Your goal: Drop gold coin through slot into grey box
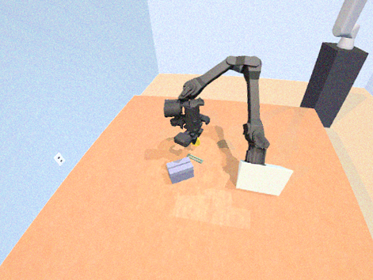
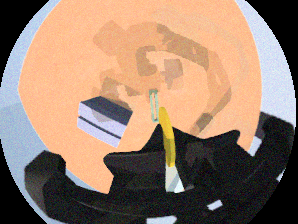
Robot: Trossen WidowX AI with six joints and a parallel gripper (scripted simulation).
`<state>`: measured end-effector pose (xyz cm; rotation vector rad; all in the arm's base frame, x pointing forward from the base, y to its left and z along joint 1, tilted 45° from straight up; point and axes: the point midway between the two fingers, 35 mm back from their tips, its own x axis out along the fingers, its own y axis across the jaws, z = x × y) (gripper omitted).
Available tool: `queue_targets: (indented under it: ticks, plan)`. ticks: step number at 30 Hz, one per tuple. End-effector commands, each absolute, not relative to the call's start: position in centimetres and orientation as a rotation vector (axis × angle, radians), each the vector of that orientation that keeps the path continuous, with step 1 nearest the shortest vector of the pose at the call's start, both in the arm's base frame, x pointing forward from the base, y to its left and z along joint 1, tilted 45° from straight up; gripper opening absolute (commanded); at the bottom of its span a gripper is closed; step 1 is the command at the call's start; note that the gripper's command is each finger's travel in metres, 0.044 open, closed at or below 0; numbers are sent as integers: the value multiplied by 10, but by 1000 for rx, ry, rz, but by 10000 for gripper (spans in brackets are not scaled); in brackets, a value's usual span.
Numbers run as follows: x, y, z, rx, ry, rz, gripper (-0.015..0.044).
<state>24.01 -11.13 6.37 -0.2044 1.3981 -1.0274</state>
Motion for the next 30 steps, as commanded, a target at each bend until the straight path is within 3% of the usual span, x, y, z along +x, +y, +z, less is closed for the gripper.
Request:
queue_targets:
  ticks: [1, 30]
  plan:
    - [241, -109, 67, -203, 1399, -1026, 0]
    - [242, -116, 74, -873, 1787, -308, 0]
